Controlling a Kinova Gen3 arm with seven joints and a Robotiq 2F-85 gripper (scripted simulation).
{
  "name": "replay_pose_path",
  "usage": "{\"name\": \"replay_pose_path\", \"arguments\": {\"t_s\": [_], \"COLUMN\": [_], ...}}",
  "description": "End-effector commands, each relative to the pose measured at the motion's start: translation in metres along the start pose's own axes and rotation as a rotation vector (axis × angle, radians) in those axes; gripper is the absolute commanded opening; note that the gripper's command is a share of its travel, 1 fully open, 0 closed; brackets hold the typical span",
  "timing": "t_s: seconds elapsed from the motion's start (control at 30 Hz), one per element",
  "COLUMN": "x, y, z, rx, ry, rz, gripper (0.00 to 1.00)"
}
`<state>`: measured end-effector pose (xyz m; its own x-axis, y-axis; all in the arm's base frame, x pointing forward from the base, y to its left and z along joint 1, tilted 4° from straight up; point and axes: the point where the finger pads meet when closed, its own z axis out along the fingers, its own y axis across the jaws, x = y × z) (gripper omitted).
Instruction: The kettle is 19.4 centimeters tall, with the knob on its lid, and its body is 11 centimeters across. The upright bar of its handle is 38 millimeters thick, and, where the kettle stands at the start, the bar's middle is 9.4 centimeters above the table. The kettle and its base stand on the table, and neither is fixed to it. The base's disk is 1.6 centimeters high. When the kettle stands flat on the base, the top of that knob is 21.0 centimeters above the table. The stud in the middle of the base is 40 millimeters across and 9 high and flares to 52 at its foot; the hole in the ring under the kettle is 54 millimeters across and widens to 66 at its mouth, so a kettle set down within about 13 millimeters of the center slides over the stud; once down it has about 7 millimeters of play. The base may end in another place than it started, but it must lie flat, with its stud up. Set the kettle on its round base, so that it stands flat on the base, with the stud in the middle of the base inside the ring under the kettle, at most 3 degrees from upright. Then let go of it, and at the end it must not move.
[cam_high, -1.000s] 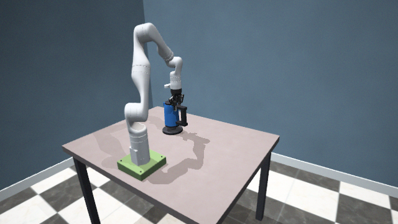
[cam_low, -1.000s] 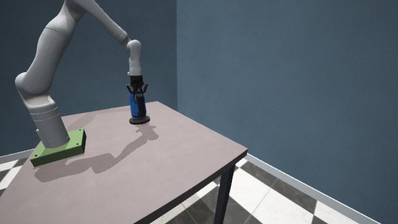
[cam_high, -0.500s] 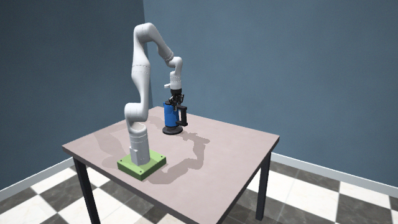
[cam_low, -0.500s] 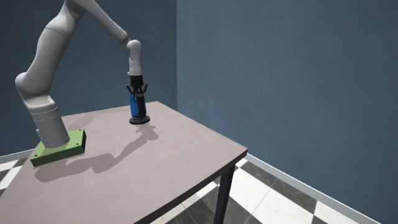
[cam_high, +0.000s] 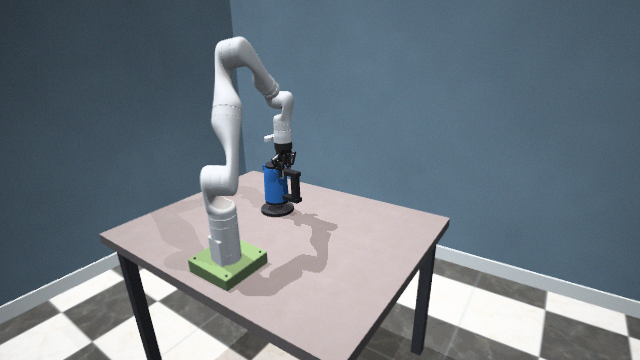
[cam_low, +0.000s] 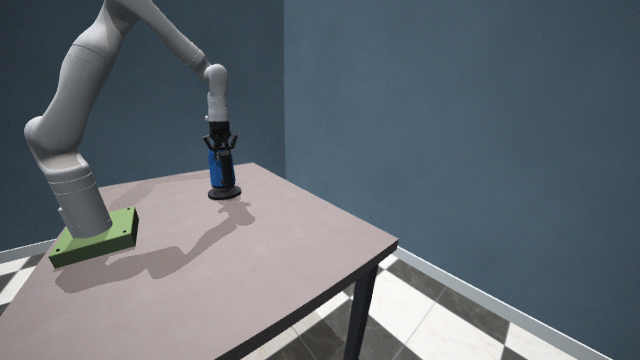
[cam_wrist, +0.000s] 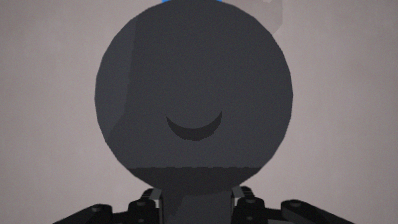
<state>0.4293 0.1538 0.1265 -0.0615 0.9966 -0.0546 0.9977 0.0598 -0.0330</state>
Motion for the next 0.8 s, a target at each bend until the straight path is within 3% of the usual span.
{"name": "replay_pose_path", "arguments": {"t_s": [0.0,0.77], "x": [0.000,0.000], "y": [0.000,0.001], "z": [-0.001,0.020], "rx": [-0.002,-0.002], "ry": [0.001,0.001], "rz": [0.000,0.000], "gripper": [0.00,0.00]}}
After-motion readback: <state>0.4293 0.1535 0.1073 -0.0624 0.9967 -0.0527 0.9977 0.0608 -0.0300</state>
